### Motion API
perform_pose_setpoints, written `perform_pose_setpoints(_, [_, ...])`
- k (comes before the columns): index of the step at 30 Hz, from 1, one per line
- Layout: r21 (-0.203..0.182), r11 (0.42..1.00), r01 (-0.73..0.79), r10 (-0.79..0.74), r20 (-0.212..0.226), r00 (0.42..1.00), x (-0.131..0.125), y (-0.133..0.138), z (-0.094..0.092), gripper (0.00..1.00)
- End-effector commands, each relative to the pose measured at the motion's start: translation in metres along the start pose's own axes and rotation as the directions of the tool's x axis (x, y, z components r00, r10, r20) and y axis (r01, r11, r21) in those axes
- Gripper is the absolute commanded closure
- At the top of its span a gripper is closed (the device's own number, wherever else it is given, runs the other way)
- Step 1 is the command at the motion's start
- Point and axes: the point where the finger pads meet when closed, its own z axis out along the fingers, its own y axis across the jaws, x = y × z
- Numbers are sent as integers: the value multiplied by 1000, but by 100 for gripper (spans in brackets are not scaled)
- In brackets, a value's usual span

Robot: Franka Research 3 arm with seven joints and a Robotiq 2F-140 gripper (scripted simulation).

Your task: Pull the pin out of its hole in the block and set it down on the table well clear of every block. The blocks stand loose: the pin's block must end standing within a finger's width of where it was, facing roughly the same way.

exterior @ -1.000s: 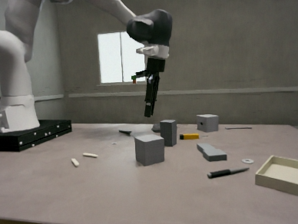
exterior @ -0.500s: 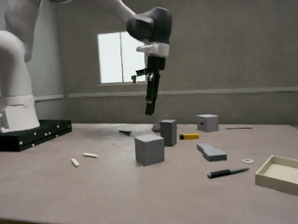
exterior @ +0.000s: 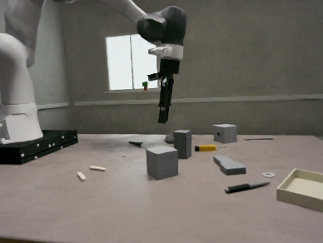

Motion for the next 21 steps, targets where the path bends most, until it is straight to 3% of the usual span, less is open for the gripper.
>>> perform_pose_setpoints(1, [1,1000,14,-14,4,1000,-1,2,-3,69])
perform_pose_setpoints(21, [2,1000,22,-22,16,1000,-2,4,-9,69])
